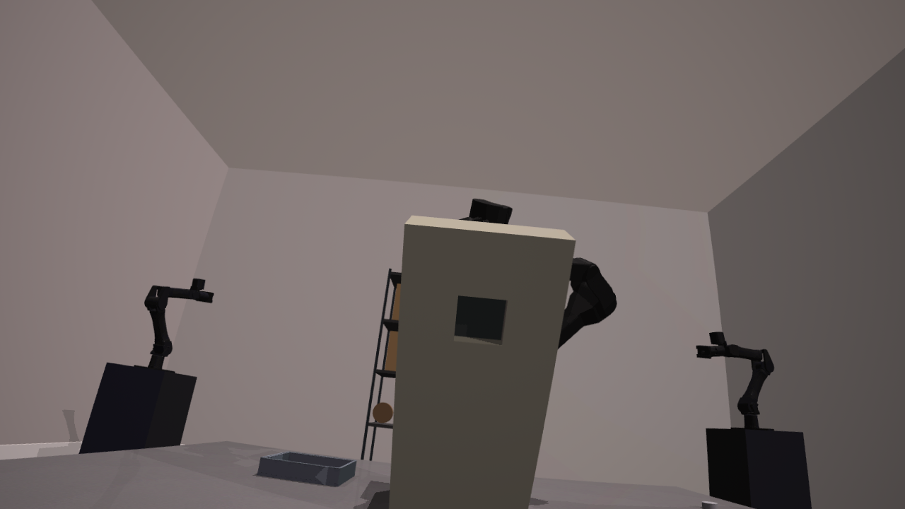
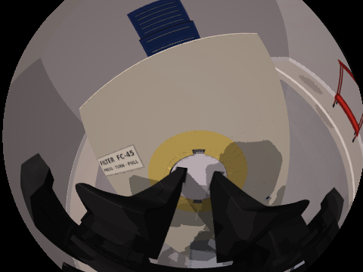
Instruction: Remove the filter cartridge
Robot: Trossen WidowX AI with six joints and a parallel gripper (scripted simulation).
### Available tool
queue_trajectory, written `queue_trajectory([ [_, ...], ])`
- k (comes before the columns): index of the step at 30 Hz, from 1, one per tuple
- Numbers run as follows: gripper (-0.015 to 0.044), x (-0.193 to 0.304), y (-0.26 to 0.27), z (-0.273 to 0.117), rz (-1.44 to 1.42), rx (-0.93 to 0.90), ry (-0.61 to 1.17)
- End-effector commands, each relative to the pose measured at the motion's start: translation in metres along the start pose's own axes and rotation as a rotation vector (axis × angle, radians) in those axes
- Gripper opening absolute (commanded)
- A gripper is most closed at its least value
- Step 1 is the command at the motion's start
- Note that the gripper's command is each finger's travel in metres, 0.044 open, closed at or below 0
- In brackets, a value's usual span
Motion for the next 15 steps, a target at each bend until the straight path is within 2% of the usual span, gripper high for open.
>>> queue_trajectory([
  [1, 0.0110, 0.0015, -0.0002, 0.0040, 0.000, 0.006, 0.004],
  [15, 0.0110, 0.0016, -0.0001, 0.0070, 0.000, 0.006, 0.004],
])
Point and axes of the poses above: the point midway between the two fingers, 35 mm back from their tips, its own z axis out along the fingers, its own y axis across the jaws, x = y × z, the point moved 4 cm from there along -z, back along the fingers
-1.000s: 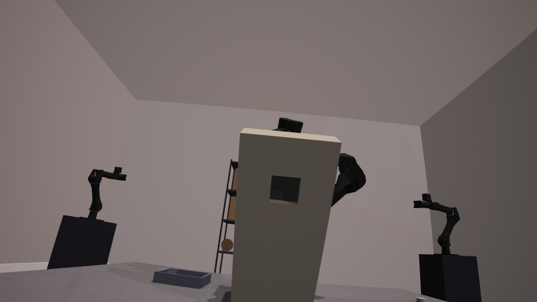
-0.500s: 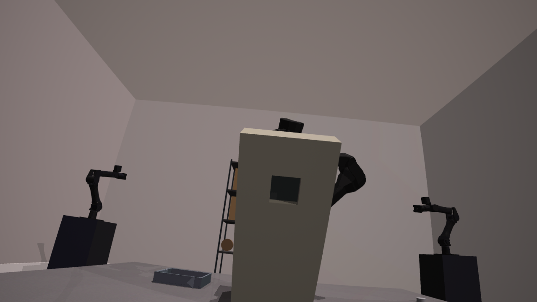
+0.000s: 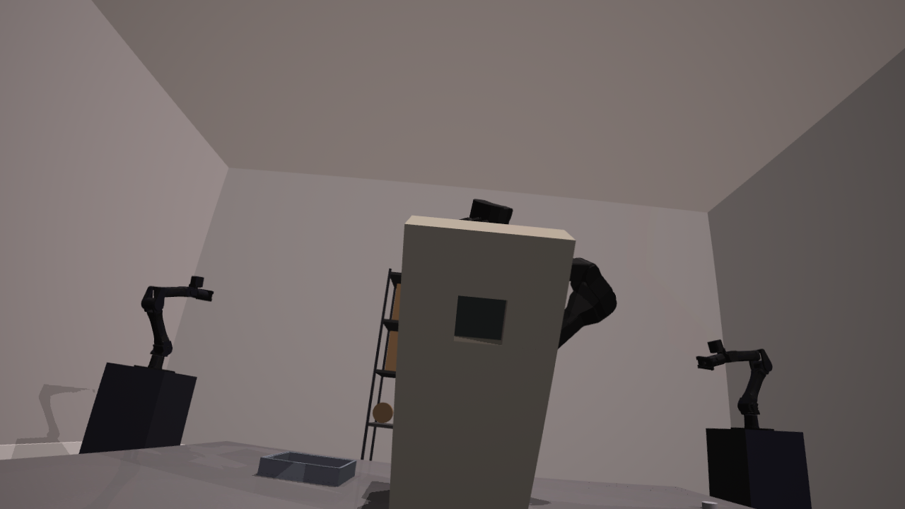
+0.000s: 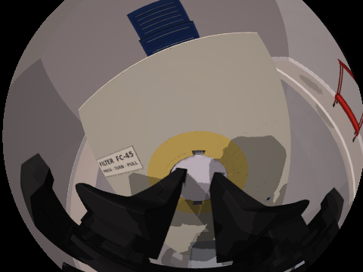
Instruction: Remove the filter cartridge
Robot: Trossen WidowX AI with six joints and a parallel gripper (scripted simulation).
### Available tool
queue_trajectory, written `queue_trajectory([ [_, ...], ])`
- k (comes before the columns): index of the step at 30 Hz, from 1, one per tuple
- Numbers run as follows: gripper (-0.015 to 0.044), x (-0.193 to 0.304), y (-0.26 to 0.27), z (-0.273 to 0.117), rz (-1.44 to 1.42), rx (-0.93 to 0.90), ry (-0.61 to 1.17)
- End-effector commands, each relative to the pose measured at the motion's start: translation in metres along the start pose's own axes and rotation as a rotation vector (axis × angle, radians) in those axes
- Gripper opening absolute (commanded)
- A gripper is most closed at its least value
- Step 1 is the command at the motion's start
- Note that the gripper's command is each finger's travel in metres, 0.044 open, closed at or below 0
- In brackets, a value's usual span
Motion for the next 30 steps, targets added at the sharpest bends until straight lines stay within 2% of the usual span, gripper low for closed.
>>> queue_trajectory([
  [1, 0.0103, 0.0000, 0.0000, 0.0000, 0.000, 0.000, 0.000],
  [9, 0.0050, 0.0000, 0.0000, 0.0000, 0.000, 0.000, 0.000],
  [11, 0.0000, 0.0000, 0.0000, 0.0000, 0.000, 0.000, 0.000],
  [16, 0.0000, 0.0008, 0.0001, 0.0025, 0.066, 0.004, 0.003],
  [30, 0.0000, 0.0018, 0.0002, 0.0057, 0.542, 0.010, 0.004],
])
Point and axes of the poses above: the point midway between the two fingers, 35 mm back from their tips, its own z axis out along the fingers, its own y axis across the jaws, x = y × z, the point moved 4 cm from there along -z, back along the fingers
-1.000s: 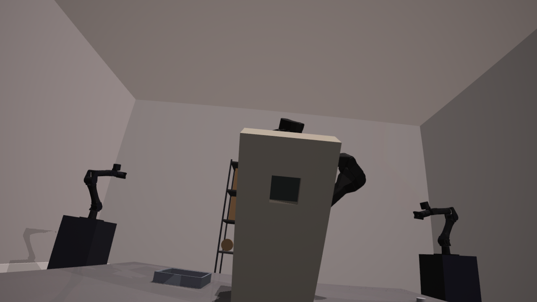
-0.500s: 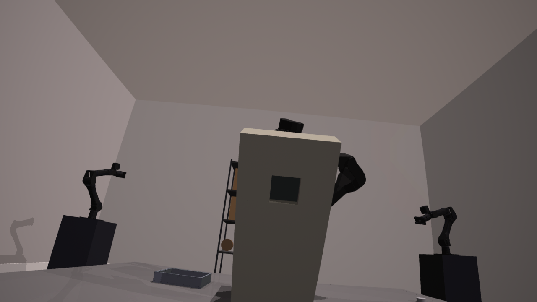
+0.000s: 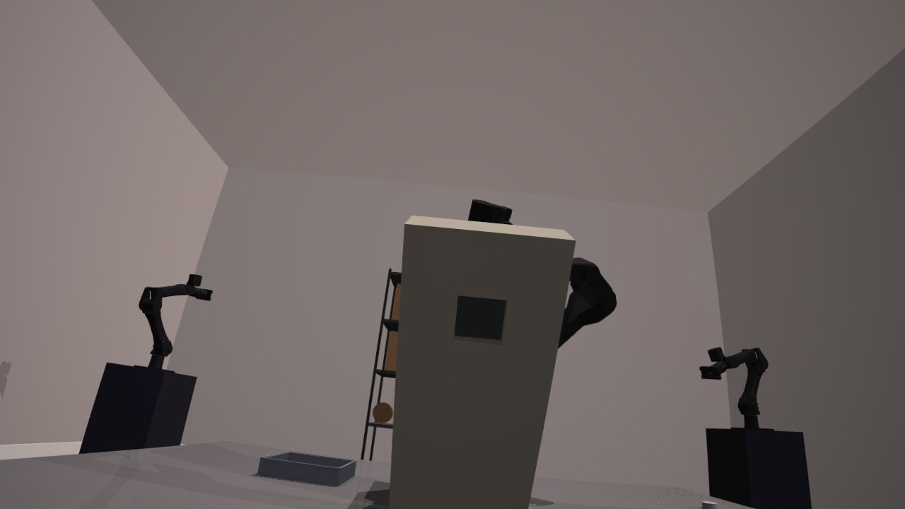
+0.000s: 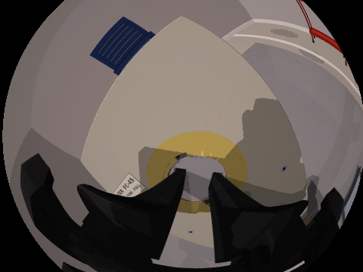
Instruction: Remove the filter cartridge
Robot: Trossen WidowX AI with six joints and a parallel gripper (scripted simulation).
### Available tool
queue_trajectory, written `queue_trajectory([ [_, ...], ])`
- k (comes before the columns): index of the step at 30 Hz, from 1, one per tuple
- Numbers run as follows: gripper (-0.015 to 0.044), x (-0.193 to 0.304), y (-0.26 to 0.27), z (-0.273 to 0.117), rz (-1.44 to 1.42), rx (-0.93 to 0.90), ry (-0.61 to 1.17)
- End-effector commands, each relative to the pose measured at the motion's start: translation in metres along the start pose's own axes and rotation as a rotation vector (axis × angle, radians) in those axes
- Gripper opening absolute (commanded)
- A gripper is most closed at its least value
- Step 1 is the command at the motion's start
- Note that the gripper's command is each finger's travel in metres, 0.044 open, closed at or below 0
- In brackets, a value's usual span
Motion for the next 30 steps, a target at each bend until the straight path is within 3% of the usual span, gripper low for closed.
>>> queue_trajectory([
  [1, 0.0000, 0.0024, 0.0004, 0.0056, 0.122, 0.009, 0.005],
  [30, 0.0000, 0.0025, 0.0004, 0.0049, 1.086, 0.011, 0.000],
])
Point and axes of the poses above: the point midway between the two fingers, 35 mm back from their tips, its own z axis out along the fingers, its own y axis across the jaws, x = y × z, the point moved 4 cm from there along -z, back along the fingers
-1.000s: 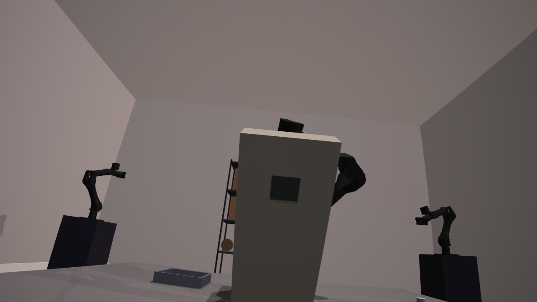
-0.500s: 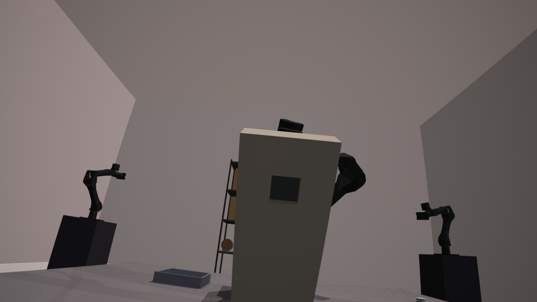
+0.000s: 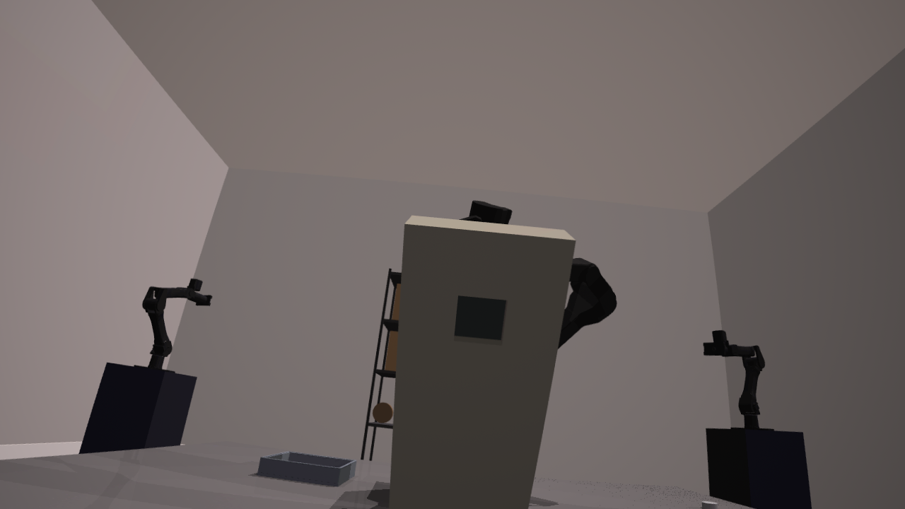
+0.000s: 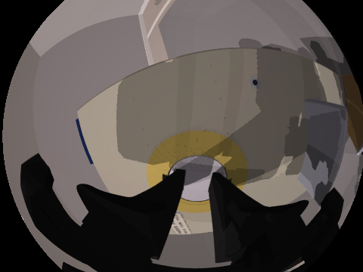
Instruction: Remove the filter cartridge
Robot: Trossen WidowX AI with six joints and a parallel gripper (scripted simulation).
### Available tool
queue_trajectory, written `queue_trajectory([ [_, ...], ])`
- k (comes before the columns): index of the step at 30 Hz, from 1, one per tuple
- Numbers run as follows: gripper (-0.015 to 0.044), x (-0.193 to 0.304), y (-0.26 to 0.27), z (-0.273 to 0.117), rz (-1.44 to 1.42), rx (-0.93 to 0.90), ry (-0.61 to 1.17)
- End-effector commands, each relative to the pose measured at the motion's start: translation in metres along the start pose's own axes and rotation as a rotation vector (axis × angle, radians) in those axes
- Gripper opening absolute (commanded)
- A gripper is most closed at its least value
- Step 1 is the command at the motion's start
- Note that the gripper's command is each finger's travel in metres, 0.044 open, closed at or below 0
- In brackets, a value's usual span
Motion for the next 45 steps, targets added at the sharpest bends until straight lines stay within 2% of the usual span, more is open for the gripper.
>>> queue_trajectory([
  [1, 0.0000, 0.002, 0.000, 0.005, 0.056, 0.006, -0.003],
  [5, 0.0000, 0.001, 0.001, -0.001, 0.024, 0.008, -0.008],
  [22, 0.0000, 0.001, 0.000, -0.071, -0.015, 0.009, -0.008],
  [28, 0.0000, 0.000, -0.002, -0.072, -0.016, 0.008, -0.008],
  [45, 0.0000, -0.021, -0.054, -0.065, -0.015, 0.009, -0.008],
])
Point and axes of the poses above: the point midway between the two fingers, 35 mm back from their tips, its own z axis out along the fingers, its own y axis across the jaws, x = y × z, the point moved 4 cm from there along -z, back along the fingers
